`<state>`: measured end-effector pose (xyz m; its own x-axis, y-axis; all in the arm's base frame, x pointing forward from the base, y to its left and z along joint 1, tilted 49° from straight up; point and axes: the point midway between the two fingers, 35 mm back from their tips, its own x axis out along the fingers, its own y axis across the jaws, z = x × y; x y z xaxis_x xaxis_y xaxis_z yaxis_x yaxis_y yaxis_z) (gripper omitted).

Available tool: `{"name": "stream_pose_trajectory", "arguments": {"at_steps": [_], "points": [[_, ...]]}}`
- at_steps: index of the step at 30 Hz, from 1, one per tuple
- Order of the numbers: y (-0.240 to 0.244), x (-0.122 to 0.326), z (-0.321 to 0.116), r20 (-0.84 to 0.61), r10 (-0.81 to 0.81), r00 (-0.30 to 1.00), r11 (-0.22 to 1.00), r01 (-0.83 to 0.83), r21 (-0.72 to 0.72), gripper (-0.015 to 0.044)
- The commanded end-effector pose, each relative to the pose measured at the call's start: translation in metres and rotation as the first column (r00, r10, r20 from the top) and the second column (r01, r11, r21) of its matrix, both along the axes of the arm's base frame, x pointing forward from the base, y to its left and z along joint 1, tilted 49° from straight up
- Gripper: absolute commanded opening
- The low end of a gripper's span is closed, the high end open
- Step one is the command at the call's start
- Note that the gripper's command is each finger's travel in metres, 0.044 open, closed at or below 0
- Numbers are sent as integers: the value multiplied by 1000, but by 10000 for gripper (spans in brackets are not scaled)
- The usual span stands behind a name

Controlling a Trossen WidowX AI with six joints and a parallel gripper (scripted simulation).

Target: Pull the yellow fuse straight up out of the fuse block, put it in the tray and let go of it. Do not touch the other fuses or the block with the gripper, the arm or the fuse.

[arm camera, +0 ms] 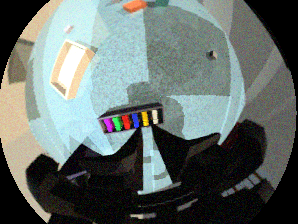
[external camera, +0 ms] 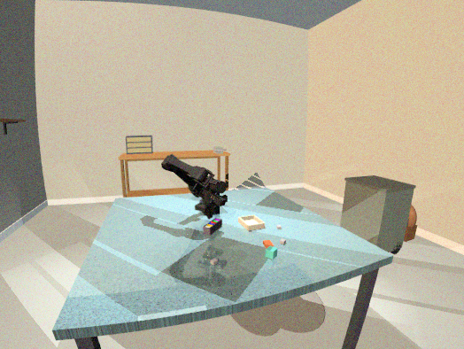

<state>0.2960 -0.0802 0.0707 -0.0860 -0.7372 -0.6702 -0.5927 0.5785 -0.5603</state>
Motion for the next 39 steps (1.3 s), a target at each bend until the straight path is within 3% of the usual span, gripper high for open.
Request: {"name": "stream_pose_trajectory", "arguments": {"at_steps": [1,39], "points": [[0,-1,0,-44,25,999,1000,-26,-16,74],[-23,-3,-20,-44,25,999,1000,-26,-17,74]]}}
